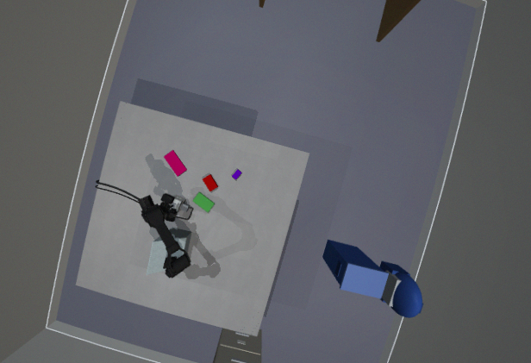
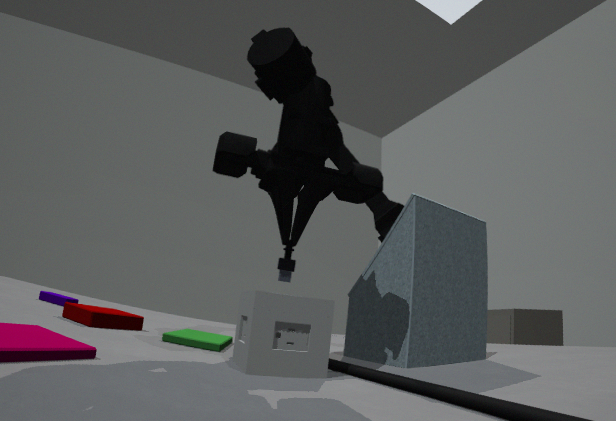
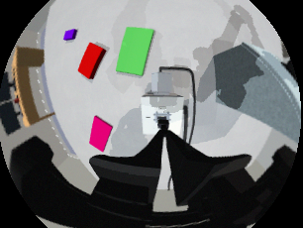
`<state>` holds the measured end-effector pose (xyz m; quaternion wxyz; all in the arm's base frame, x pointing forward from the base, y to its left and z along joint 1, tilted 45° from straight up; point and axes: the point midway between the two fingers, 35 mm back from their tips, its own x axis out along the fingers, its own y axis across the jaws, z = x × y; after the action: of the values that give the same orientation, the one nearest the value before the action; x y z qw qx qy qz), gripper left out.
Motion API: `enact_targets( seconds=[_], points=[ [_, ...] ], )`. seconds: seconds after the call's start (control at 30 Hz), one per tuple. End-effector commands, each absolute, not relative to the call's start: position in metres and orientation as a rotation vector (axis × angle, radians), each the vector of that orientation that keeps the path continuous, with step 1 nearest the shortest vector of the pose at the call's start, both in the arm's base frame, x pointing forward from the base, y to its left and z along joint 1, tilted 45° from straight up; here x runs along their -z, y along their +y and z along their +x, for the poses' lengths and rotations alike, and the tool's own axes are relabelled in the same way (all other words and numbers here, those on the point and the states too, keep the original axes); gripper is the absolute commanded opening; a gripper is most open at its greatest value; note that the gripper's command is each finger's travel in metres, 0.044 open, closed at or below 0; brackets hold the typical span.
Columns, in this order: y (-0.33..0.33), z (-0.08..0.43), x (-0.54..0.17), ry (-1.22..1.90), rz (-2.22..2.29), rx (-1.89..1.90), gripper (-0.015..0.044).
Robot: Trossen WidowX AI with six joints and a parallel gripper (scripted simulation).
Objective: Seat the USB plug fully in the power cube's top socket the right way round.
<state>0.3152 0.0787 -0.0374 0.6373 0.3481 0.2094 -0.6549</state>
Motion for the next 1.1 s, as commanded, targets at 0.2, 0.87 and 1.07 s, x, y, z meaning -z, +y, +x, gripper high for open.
enact_targets(
  seconds=[0.2, 0.87, 1.07],
  points=[
    [0.0783, 0.3150, 0.0384, 0.492, 0.794, 1.490, 0.0000],
    [0.0772, 0.3151, 0.0407, 0.508, 0.791, 1.483, 0.0000],
    [0.0768, 0.3152, 0.0414, 0.513, 0.790, 1.481, 0.0000]
  ],
)
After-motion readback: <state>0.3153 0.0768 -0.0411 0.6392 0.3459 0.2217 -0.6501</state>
